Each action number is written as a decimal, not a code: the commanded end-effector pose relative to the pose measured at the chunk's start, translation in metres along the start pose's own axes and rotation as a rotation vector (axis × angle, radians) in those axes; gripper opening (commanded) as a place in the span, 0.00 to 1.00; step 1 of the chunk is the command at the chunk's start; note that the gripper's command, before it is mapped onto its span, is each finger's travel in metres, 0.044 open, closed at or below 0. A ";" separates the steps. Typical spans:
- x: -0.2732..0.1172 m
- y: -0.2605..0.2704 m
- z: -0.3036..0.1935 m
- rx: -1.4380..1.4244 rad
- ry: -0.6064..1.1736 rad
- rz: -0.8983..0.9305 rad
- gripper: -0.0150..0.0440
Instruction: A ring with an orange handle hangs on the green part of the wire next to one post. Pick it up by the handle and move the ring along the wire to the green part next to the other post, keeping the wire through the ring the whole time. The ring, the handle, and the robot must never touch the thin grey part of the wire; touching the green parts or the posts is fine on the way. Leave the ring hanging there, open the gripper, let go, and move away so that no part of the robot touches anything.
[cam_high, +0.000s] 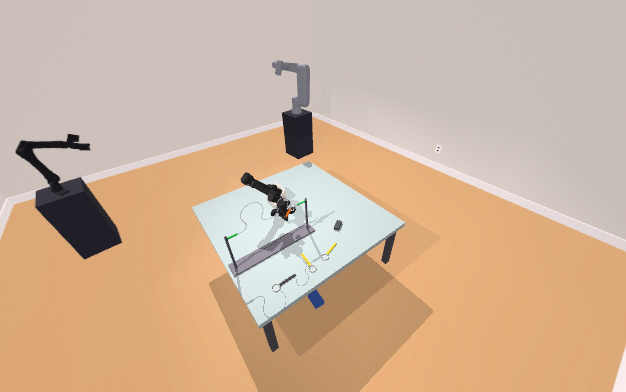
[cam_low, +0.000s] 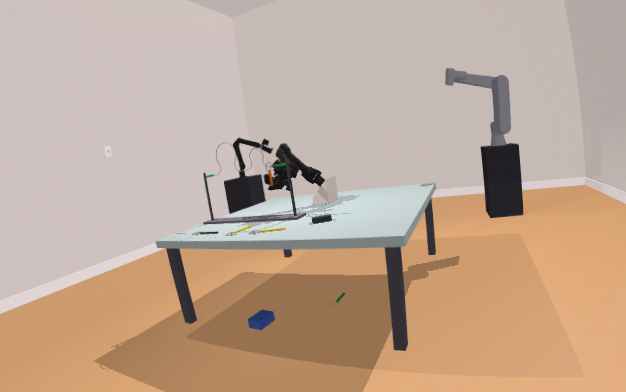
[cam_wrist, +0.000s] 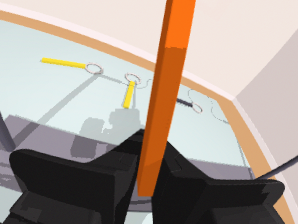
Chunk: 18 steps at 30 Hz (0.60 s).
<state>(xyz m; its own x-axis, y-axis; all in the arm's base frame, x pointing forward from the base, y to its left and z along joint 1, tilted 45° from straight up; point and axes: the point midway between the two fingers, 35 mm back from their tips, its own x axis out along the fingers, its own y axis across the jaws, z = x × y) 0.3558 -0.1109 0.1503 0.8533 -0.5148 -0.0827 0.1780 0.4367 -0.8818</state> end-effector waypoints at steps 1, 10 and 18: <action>-0.003 0.014 -0.001 0.071 0.015 0.033 0.00; -0.007 0.037 0.003 0.176 0.028 0.080 0.00; -0.010 0.050 0.006 0.219 0.033 0.099 0.00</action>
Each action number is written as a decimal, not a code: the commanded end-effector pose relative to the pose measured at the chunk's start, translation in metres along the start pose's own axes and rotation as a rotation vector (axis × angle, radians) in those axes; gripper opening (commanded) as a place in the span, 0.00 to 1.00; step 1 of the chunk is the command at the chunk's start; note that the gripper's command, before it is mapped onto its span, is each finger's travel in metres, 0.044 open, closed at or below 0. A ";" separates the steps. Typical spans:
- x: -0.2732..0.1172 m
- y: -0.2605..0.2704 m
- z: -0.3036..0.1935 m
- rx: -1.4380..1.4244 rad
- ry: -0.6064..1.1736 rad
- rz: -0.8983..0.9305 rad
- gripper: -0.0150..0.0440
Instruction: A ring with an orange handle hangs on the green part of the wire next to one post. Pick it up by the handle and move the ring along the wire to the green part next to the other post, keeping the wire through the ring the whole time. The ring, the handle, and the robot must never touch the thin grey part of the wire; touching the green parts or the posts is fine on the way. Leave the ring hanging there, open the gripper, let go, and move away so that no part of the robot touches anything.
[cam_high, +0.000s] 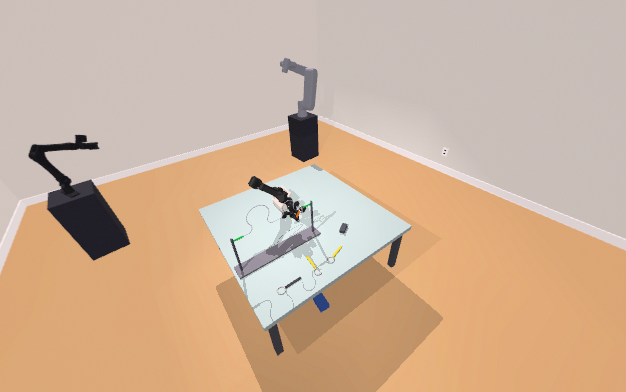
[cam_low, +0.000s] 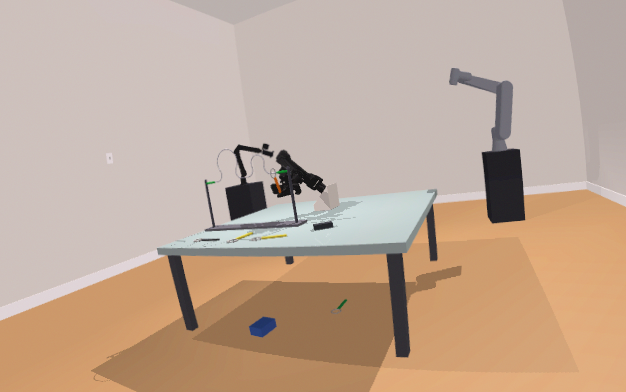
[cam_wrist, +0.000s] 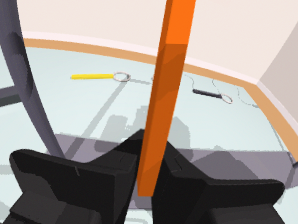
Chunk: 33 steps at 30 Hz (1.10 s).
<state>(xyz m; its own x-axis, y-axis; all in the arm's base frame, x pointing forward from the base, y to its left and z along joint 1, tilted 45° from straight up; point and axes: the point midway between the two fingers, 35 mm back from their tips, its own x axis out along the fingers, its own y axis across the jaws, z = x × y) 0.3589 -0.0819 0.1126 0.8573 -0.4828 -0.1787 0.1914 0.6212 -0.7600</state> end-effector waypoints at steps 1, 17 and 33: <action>-0.001 0.005 0.000 0.022 0.004 0.003 0.00; -0.003 0.023 0.000 0.039 0.005 0.011 0.00; -0.006 0.039 0.001 0.040 0.004 0.012 0.00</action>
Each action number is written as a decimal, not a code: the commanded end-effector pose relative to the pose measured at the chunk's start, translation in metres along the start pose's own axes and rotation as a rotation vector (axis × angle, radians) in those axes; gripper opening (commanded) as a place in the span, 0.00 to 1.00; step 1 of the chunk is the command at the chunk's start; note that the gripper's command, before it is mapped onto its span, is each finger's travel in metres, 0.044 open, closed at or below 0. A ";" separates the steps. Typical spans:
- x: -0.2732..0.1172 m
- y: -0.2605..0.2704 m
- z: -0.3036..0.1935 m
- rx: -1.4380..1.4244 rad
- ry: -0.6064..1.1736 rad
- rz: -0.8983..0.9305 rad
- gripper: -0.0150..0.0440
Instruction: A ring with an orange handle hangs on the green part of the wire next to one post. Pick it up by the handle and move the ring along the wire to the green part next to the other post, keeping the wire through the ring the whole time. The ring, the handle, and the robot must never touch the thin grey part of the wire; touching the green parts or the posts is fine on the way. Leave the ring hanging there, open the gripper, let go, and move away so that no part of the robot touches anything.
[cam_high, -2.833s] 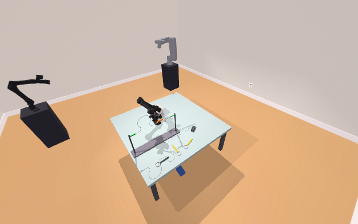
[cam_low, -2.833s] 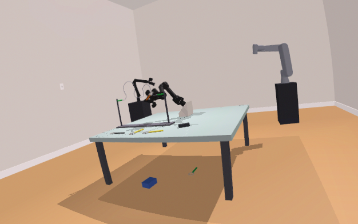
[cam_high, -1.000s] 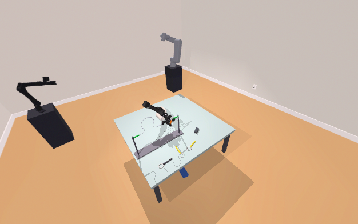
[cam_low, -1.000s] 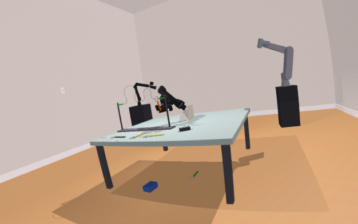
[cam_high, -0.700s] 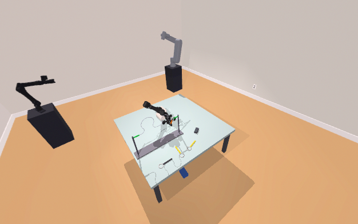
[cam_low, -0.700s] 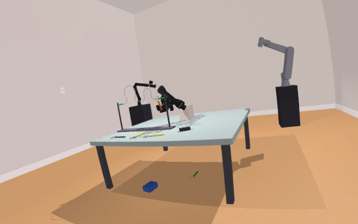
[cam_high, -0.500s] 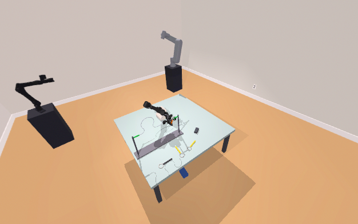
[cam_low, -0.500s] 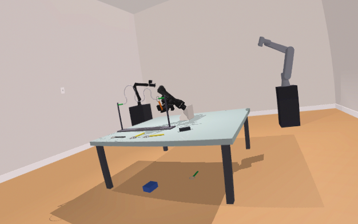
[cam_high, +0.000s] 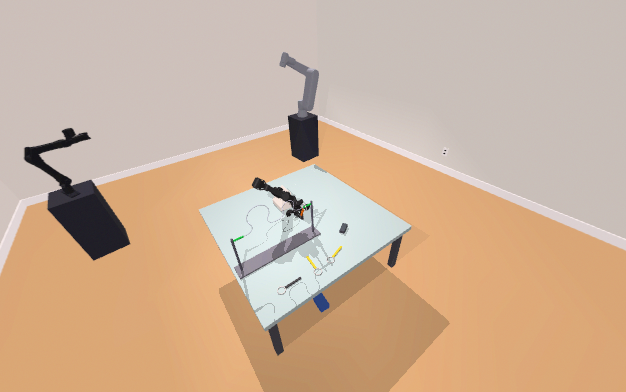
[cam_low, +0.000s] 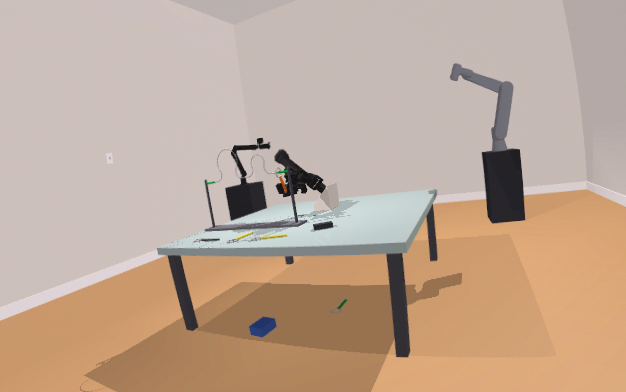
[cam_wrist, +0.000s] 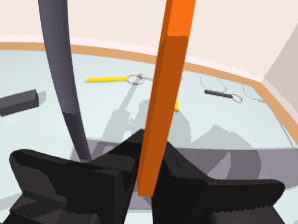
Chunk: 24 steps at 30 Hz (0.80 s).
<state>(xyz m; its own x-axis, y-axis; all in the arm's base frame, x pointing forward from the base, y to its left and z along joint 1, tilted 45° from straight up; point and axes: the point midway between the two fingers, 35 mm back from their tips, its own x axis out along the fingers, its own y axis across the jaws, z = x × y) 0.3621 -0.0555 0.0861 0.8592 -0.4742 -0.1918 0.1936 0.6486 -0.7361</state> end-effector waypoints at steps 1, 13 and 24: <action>-0.001 0.003 0.000 0.007 0.001 -0.003 0.00; 0.001 0.009 -0.005 0.007 0.001 -0.003 0.00; 0.005 0.010 -0.016 0.007 0.001 -0.004 0.00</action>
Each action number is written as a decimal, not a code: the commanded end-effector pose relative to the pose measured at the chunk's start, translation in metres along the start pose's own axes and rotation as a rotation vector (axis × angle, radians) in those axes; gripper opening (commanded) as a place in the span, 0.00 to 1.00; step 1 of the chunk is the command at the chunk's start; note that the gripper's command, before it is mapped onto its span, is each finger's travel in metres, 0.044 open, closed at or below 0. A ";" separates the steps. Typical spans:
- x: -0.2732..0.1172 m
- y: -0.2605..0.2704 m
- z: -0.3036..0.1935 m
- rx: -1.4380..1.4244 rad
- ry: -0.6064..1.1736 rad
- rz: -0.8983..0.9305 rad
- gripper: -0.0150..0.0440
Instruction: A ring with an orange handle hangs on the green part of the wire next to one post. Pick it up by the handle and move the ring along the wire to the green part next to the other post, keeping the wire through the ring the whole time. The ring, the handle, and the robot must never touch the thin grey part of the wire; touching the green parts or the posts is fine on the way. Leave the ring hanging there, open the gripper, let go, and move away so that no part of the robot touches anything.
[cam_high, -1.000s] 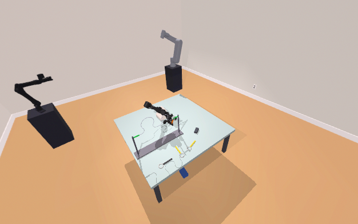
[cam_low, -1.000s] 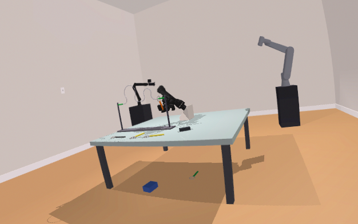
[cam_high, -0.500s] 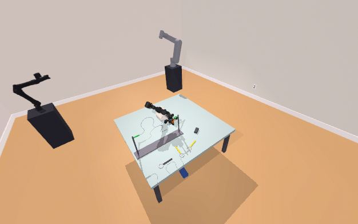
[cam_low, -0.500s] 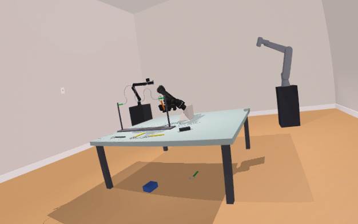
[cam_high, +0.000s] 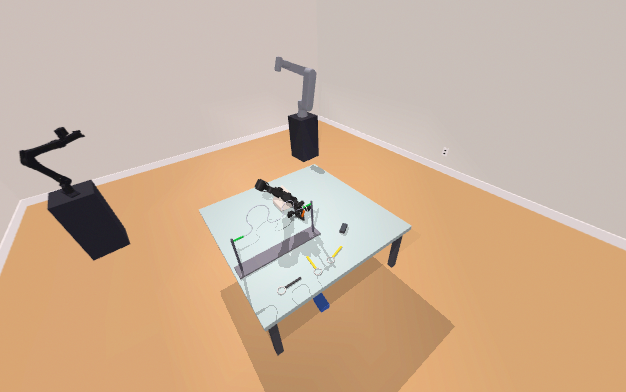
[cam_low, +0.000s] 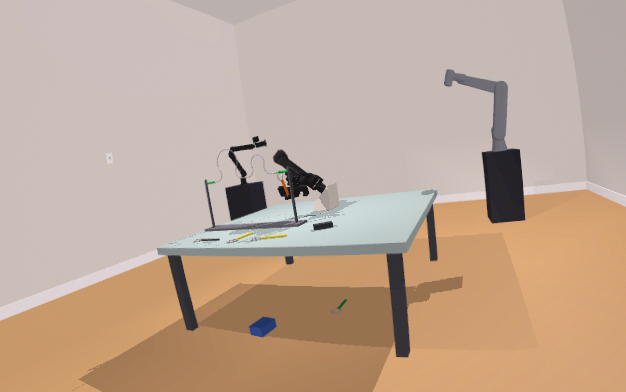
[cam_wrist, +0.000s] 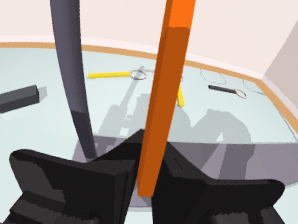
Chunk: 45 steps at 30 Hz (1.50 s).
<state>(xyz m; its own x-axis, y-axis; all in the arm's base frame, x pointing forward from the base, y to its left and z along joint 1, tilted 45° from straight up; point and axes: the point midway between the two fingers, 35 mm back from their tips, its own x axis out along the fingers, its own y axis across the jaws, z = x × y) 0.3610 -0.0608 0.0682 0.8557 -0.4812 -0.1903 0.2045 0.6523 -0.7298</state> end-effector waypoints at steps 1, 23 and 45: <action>0.000 0.000 -0.001 -0.005 -0.004 0.003 0.00; 0.000 0.000 -0.001 0.001 -0.002 0.001 0.27; -0.050 0.001 -0.001 -0.005 -0.002 0.005 0.53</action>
<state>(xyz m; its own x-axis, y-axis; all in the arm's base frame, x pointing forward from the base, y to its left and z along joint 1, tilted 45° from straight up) 0.3220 -0.0370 0.0765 0.8615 -0.4708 -0.1904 0.1936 0.6510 -0.7340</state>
